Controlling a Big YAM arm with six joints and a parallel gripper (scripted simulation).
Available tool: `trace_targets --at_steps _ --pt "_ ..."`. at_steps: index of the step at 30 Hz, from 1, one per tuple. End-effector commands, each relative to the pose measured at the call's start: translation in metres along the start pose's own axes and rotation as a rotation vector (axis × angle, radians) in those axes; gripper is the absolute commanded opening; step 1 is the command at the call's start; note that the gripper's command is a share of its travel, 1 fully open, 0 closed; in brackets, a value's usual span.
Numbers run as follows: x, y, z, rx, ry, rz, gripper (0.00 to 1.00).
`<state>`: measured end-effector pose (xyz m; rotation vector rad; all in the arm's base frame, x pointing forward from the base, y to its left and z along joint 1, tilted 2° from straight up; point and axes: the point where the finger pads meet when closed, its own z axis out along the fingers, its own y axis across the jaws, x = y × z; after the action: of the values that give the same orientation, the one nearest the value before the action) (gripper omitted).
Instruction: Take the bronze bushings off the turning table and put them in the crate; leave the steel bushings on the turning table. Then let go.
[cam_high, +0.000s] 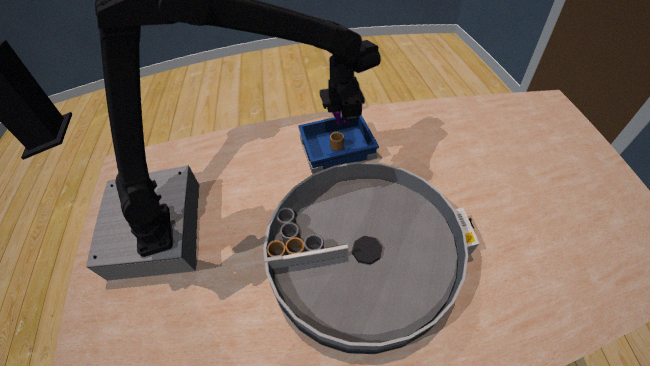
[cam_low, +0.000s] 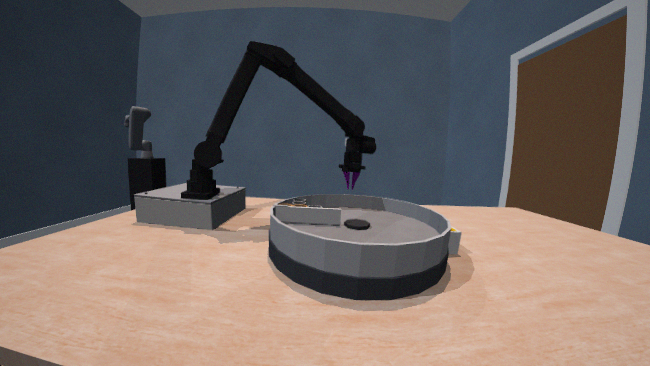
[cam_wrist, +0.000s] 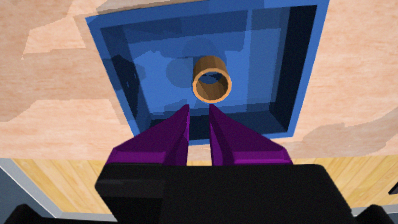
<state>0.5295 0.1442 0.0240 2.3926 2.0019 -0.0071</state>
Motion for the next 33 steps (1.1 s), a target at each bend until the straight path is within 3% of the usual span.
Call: trace_targets --at_steps 1,16,33 --pt "0.016 0.024 -0.046 -0.086 0.039 -0.005 0.15" --pt "0.016 0.023 -0.07 -0.087 0.04 -0.003 0.15" --pt "0.015 0.021 -0.07 -0.086 0.04 -0.002 0.15"
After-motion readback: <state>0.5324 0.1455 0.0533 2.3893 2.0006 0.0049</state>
